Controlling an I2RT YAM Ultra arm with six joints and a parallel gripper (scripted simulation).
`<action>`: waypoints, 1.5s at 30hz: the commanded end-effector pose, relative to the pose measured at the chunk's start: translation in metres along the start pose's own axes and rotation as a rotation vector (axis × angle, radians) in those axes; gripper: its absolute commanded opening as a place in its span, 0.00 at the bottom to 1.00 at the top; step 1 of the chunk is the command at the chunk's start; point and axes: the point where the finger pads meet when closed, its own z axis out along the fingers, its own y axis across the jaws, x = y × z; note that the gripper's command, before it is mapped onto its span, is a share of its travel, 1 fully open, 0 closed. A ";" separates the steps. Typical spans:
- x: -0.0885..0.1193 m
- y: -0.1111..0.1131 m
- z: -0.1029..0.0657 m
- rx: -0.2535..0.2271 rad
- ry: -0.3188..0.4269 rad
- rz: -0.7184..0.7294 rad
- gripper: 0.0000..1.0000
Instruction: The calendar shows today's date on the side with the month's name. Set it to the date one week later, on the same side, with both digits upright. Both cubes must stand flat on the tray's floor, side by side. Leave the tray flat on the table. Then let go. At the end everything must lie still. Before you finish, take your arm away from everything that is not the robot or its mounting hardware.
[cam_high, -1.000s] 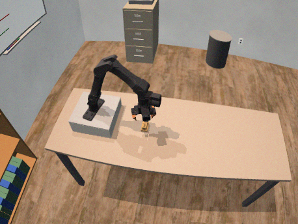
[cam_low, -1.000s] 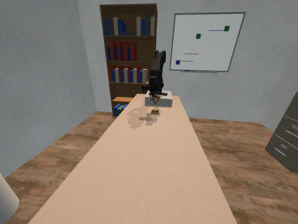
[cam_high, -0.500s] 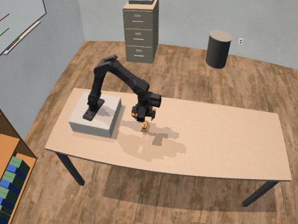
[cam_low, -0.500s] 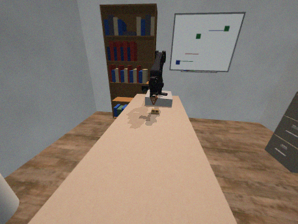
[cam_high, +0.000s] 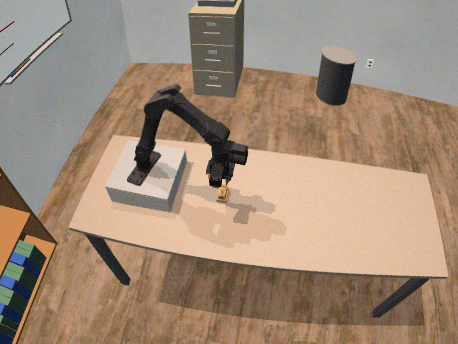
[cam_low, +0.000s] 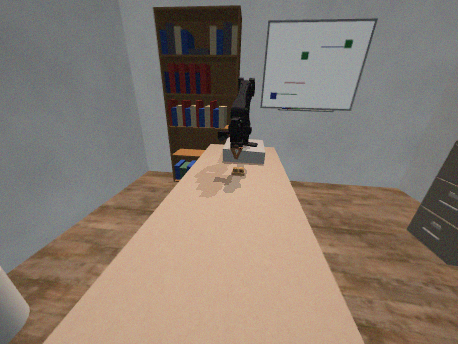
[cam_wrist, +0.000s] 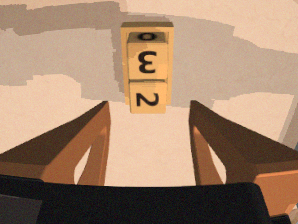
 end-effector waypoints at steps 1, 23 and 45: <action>0.000 0.002 -0.003 -0.010 -0.002 0.000 0.45; 0.000 0.002 -0.003 -0.010 -0.002 0.000 0.45; 0.000 0.003 0.010 -0.008 -0.003 -0.003 0.45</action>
